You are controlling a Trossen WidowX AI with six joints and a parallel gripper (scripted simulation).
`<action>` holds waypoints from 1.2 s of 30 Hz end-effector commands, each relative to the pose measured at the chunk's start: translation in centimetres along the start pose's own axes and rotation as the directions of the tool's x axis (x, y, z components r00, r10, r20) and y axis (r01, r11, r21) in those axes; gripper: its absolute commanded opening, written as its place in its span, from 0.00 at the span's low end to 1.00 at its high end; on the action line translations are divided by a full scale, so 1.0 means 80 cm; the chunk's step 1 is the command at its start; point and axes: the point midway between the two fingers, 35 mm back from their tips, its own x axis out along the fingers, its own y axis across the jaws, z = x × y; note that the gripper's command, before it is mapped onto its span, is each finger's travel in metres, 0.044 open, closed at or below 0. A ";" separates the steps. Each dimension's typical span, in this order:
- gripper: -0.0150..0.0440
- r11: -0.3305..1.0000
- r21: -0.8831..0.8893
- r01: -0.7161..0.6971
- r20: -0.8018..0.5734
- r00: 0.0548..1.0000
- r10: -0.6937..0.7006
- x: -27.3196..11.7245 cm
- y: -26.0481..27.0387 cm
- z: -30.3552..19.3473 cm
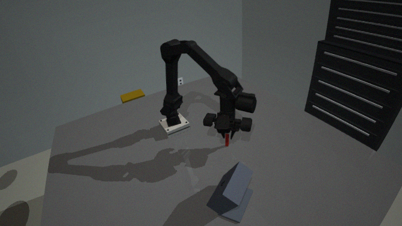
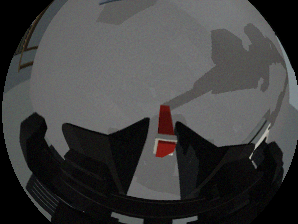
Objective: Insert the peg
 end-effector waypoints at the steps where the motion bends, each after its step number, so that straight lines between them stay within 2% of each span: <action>1: 0.37 1.000 0.000 -0.001 0.000 1.000 0.001 0.000 0.000 0.000; 11: 0.25 1.000 0.000 0.000 0.000 1.000 0.000 -0.001 0.000 0.000; 32: 0.25 1.000 0.004 0.005 0.003 1.000 -0.005 -0.095 0.005 0.000; 36: 0.25 1.000 0.001 0.003 0.001 1.000 -0.003 -0.100 0.005 0.000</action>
